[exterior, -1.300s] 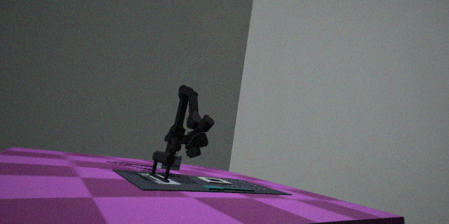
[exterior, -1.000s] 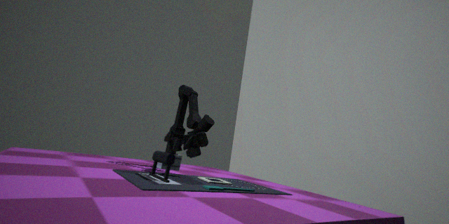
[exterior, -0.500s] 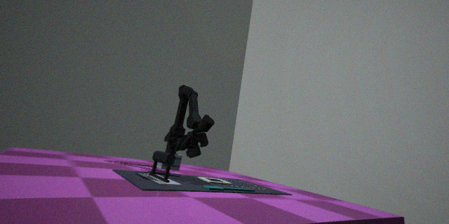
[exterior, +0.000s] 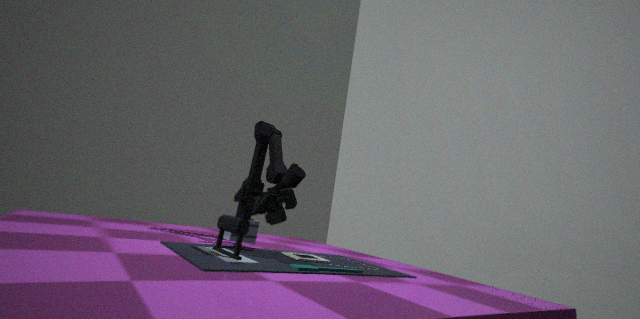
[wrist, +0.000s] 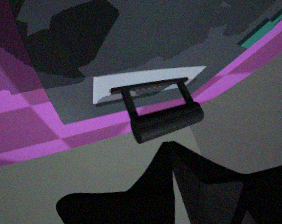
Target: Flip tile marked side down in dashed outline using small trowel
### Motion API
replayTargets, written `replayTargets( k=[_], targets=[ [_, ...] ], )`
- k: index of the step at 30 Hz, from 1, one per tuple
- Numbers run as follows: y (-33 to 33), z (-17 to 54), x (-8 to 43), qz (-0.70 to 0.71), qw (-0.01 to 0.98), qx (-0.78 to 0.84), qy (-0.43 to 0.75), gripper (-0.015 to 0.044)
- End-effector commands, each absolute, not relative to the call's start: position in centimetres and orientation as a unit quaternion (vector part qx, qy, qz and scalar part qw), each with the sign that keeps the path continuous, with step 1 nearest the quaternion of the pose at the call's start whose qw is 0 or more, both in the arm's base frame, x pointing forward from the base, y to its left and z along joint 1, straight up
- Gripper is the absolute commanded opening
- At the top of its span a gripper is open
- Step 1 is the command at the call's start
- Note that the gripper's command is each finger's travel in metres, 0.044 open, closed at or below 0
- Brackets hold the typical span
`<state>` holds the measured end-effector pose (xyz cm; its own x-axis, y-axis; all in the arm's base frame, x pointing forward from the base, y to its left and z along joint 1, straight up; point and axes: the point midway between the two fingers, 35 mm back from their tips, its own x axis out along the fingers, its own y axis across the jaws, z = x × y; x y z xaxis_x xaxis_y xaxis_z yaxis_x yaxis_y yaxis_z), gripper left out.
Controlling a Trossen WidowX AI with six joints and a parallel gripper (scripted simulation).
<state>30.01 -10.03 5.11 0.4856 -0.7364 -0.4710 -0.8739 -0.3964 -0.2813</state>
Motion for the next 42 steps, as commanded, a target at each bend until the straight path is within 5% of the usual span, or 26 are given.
replayTargets(
  k=[1, 6, 27, 31, 42],
  targets=[
    [-10.03, 5.11, 30.01, 0.137, 0.252, -0.824, 0.488, 0.0000],
    [-10.03, 5.11, 30.01, 0.137, 0.252, -0.824, 0.488, 0.0100],
    [-10.03, 5.11, 30.01, 0.137, 0.252, -0.824, 0.488, 0.0100],
    [-10.03, 5.11, 30.01, 0.137, 0.252, -0.824, 0.488, 0.0000],
    [-10.03, 5.11, 30.01, 0.137, 0.252, -0.824, 0.488, 0.0000]
  ],
)
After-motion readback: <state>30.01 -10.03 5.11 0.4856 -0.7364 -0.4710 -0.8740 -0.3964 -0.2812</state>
